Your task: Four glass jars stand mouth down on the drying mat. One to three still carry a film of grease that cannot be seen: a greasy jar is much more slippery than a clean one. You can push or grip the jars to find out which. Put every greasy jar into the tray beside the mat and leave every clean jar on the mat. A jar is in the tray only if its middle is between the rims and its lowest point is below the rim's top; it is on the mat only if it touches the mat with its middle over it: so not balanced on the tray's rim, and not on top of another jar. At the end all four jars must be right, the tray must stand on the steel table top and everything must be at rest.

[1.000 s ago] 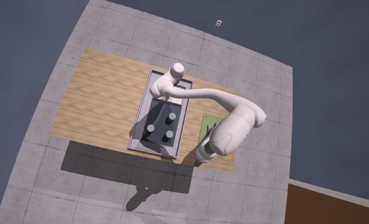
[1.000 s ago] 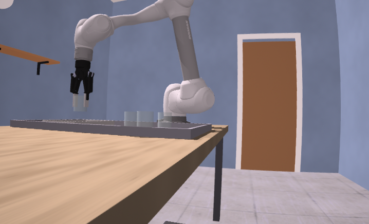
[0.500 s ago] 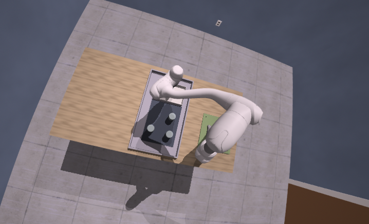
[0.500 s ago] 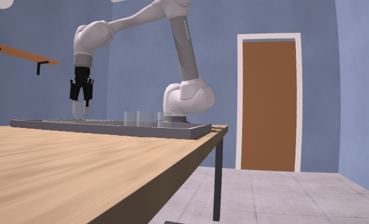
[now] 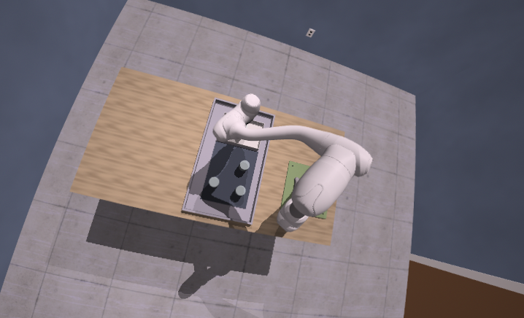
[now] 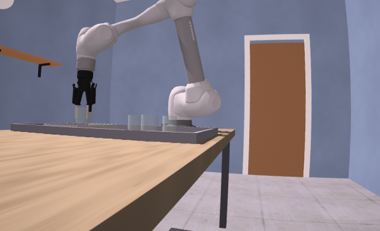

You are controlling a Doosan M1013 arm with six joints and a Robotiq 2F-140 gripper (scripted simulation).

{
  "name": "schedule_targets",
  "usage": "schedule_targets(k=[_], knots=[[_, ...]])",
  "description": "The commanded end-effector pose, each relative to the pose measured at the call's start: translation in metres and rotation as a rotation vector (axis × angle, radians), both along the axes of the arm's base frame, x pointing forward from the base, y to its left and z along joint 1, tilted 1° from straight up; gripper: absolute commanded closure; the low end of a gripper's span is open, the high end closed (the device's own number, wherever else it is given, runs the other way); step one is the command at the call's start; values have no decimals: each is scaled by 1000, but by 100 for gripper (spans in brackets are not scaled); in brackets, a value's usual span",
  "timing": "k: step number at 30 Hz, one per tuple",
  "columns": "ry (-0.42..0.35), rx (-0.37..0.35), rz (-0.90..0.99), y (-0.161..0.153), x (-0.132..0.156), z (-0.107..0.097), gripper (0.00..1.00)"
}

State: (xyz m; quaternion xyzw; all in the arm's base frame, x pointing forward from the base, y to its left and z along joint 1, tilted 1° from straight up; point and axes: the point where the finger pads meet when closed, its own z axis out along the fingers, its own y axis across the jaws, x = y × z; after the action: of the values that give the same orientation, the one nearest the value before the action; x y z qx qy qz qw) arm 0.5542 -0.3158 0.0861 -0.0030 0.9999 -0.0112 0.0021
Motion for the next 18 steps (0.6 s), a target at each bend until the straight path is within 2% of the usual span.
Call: schedule_targets(k=[1,18], knots=[[4,6,2,2,-3,-7,100],[4,6,2,1,-3,-27,100]])
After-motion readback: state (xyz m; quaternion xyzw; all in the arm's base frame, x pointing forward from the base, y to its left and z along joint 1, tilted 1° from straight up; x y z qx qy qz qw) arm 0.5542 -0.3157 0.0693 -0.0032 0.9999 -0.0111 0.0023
